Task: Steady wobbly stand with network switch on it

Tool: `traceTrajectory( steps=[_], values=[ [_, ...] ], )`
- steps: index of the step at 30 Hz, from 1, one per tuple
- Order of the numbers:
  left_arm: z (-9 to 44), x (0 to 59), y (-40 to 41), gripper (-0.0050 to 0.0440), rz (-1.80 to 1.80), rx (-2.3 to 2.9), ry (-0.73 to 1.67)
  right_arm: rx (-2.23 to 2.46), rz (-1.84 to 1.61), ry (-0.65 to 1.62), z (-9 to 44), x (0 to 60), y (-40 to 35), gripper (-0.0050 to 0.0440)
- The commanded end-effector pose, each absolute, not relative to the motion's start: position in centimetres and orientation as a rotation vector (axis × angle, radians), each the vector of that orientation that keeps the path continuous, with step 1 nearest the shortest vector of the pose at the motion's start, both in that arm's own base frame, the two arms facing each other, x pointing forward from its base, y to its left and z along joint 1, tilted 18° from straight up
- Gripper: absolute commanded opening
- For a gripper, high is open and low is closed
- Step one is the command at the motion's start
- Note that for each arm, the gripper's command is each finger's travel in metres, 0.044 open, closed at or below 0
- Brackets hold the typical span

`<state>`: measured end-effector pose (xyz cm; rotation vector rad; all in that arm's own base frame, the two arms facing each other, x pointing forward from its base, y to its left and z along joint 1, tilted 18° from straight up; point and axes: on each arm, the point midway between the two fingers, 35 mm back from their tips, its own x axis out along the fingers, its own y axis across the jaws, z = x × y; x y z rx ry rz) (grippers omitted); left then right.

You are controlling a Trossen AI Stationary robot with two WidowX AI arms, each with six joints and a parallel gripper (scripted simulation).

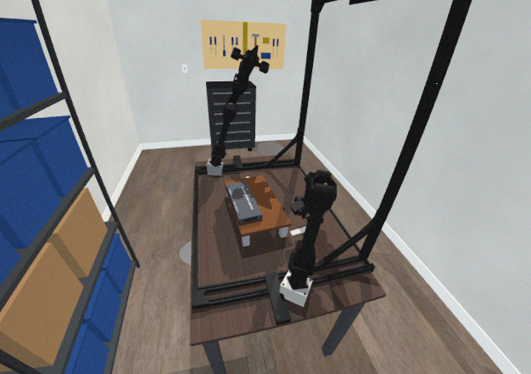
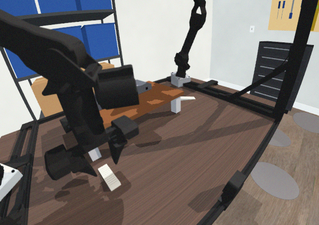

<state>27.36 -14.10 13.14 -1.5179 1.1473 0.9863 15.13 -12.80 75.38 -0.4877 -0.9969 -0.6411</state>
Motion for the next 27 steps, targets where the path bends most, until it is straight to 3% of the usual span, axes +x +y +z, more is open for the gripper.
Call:
traceTrajectory(
  steps=[1,10,16,27],
  values=[
    [13.1,27.4,-14.1,0.0242,0.986,-1.518,1.147,-0.504,-0.637,-1.061,76.2,13.9,-11.8,0.0000],
    [13.1,27.4,-14.1,0.0242,0.986,-1.518,1.147,-0.601,-0.593,-1.443,79.9,5.5,-4.7,0.0000],
    [13.1,27.4,-14.1,0.0242,0.986,-1.518,1.147,-0.601,-0.593,-1.443,79.9,5.5,-4.7,0.0000],
    [13.1,27.4,-14.1,0.0242,0.986,-1.518,1.147,-0.418,-0.648,-0.803,72.2,19.4,-16.5,0.0000]
  ],
)
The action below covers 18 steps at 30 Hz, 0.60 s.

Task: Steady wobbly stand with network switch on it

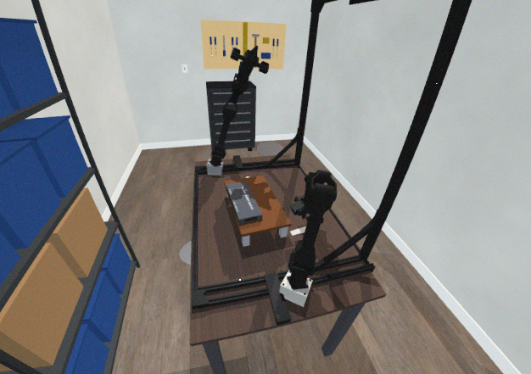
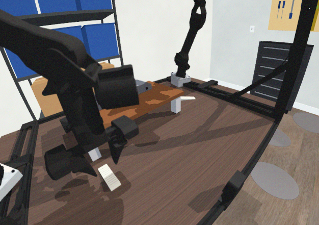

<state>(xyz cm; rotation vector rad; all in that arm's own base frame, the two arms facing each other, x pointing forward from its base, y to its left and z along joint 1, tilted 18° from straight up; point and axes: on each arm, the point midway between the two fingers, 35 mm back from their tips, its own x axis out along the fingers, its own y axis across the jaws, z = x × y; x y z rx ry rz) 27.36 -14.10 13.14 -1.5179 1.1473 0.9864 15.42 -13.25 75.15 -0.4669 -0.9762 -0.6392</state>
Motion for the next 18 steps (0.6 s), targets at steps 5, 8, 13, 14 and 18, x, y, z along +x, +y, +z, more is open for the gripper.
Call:
traceTrajectory(
  steps=[5,8,13,14,18],
  values=[
    [13.1,27.4,-14.1,0.0242,0.986,-1.518,1.147,-0.418,-0.648,-0.803,71.8,19.9,-16.9,0.0000],
    [13.1,27.4,-14.1,0.0242,0.986,-1.518,1.147,-0.385,-0.652,-0.725,70.2,21.4,-18.5,0.0000],
    [13.1,27.4,-14.1,0.0242,0.986,-1.518,1.147,-0.292,-0.644,-0.461,64.0,26.1,-22.4,0.0000],
    [13.1,27.4,-14.1,0.0242,0.986,-1.518,1.147,-0.272,-0.640,-0.409,62.8,26.8,-22.9,0.0000],
    [13.1,27.4,-14.1,0.0242,0.986,-1.518,1.147,-0.213,-0.627,-0.252,58.2,29.1,-24.7,0.0000]
  ],
)
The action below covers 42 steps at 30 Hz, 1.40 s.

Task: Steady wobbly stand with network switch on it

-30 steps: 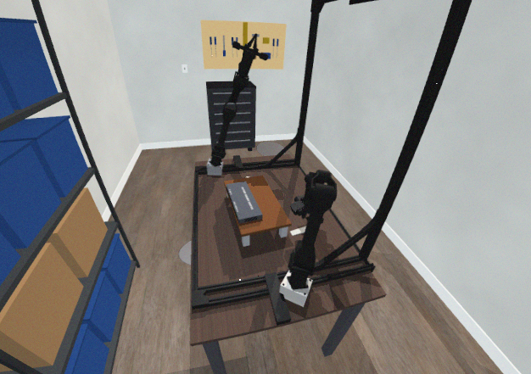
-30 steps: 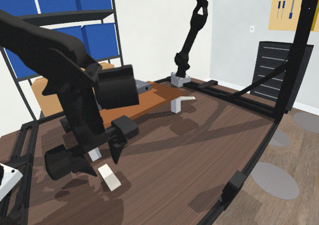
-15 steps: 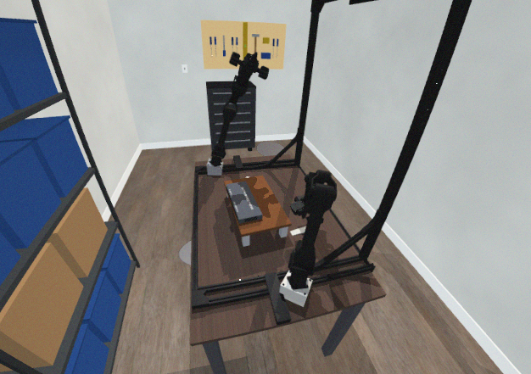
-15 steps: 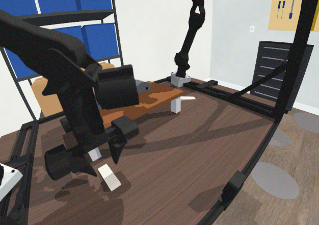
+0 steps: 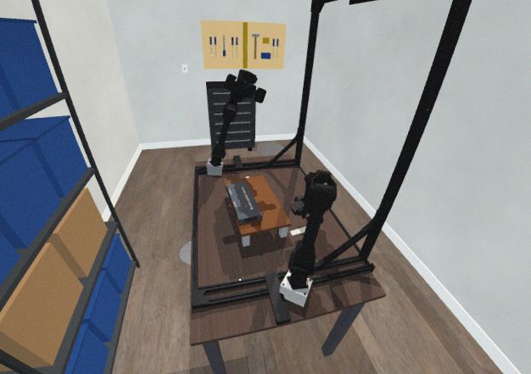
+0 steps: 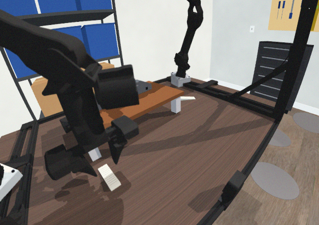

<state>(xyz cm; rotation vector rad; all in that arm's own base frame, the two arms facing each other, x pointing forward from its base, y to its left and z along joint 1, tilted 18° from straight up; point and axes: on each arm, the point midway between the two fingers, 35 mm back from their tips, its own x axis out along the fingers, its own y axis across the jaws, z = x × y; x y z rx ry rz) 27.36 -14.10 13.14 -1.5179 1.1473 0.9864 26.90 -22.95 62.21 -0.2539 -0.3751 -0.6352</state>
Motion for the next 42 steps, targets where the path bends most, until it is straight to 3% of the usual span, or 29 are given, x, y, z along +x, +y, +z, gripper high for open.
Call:
traceTrajectory(
  steps=[1,6,16,23,33,40,42],
  values=[
    [13.1,27.4,-14.1,0.0242,0.986,-1.518,1.147,-0.213,-0.627,-0.252,58.2,29.1,-24.7,0.0000],
    [13.1,27.4,-14.1,0.0242,0.986,-1.518,1.147,-0.199,-0.628,-0.234,57.8,29.2,-25.0,0.0000],
    [13.1,27.4,-14.1,0.0242,0.986,-1.518,1.147,0.012,-0.552,0.263,42.5,32.8,-27.2,0.0000],
    [13.1,27.4,-14.1,0.0242,0.986,-1.518,1.147,0.025,-0.552,0.280,42.1,32.7,-27.2,0.0000],
    [13.1,27.4,-14.1,0.0242,0.986,-1.518,1.147,0.263,-0.431,0.757,27.9,31.2,-24.6,0.0000],
    [13.1,27.4,-14.1,0.0242,0.986,-1.518,1.147,0.276,-0.432,0.771,27.8,31.0,-24.4,0.0000],
    [13.1,27.4,-14.1,0.0242,0.986,-1.518,1.147,0.328,-0.402,0.866,25.3,30.2,-23.4,0.0000]
  ],
)
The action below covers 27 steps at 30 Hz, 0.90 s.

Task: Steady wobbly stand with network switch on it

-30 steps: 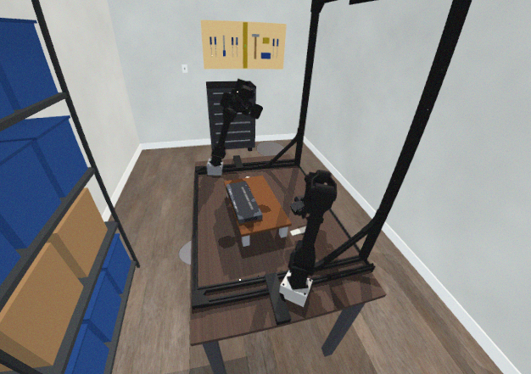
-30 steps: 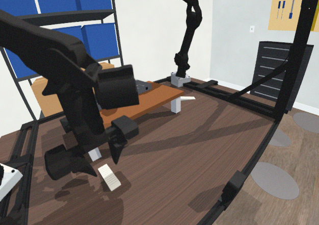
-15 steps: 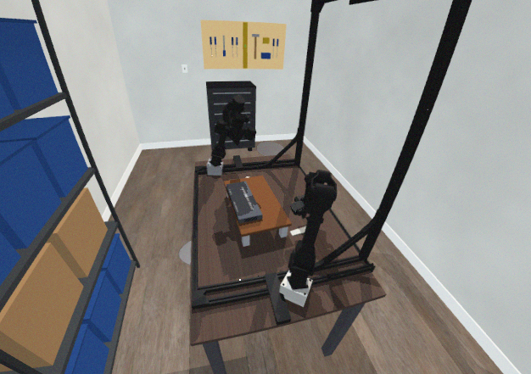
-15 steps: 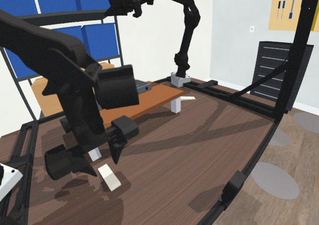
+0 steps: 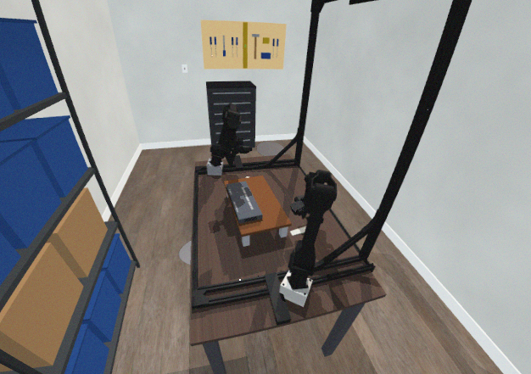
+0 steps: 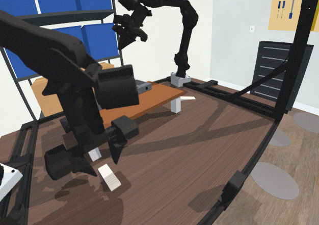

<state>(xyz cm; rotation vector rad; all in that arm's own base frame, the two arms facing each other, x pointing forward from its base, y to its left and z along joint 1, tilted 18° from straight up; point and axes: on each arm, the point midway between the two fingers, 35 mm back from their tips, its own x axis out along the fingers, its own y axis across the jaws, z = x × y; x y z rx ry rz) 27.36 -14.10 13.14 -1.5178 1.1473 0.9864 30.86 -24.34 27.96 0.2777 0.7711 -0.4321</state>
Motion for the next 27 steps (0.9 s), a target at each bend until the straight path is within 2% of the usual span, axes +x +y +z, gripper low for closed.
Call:
traceTrajectory(
  steps=[1,8,15,27],
  values=[
    [13.1,27.4,-14.1,0.0242,0.986,-1.518,1.147,0.355,-0.386,0.913,24.2,29.7,-22.8,0.0000],
    [13.1,27.4,-14.1,0.0242,0.986,-1.518,1.147,0.550,-0.267,1.233,17.7,25.7,-18.1,0.0000],
    [13.1,27.4,-14.1,0.0242,0.986,-1.518,1.147,0.541,-0.281,1.211,18.4,25.9,-18.5,0.0000],
    [13.1,27.4,-14.1,0.0242,0.986,-1.518,1.147,0.626,-0.220,1.345,16.1,24.0,-16.2,0.0000]
  ],
)
